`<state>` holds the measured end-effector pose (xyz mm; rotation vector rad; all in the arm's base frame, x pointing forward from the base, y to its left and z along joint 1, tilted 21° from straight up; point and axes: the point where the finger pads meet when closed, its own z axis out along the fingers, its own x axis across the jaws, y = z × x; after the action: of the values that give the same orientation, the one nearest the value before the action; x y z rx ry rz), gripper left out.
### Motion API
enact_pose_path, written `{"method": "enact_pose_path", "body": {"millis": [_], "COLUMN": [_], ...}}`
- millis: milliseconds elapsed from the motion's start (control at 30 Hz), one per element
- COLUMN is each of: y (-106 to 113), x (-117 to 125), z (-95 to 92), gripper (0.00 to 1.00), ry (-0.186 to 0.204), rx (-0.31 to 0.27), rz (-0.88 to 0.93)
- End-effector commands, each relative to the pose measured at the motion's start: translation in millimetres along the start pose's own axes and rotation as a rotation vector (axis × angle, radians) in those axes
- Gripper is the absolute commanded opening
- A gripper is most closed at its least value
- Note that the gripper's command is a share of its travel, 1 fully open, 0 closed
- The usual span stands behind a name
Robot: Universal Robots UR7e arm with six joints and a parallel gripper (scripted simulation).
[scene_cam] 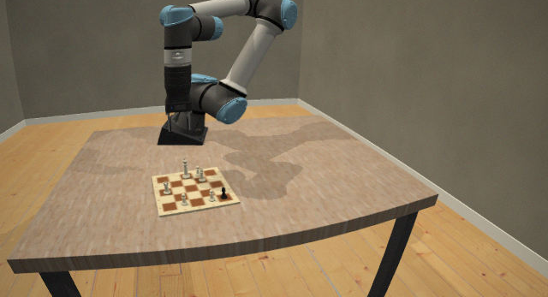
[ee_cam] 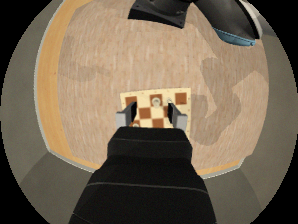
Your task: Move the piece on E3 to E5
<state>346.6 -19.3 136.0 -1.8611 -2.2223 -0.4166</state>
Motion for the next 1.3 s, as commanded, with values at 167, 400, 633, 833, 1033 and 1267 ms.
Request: {"method": "enact_pose_path", "body": {"millis": [167, 400, 633, 833, 1033, 1267], "y": [-2.4, -2.2, -0.3, 2.5, 4.7, 8.4], "x": [-4.9, -7.1, -9.0, -9.2, -8.4, -5.7], "z": [3.5, 5.7, 8.9, 11.7, 13.5, 16.4], "gripper": [1.00, 1.00, 1.00, 1.00, 1.00, 1.00], "ry": [0.003, 0.003, 0.002, 0.001, 0.001, 0.000], "rx": [-0.004, -0.005, -0.005, -0.005, -0.006, -0.006], "rz": [-0.389, -0.611, -0.927, -1.194, -1.365, -1.642]}}
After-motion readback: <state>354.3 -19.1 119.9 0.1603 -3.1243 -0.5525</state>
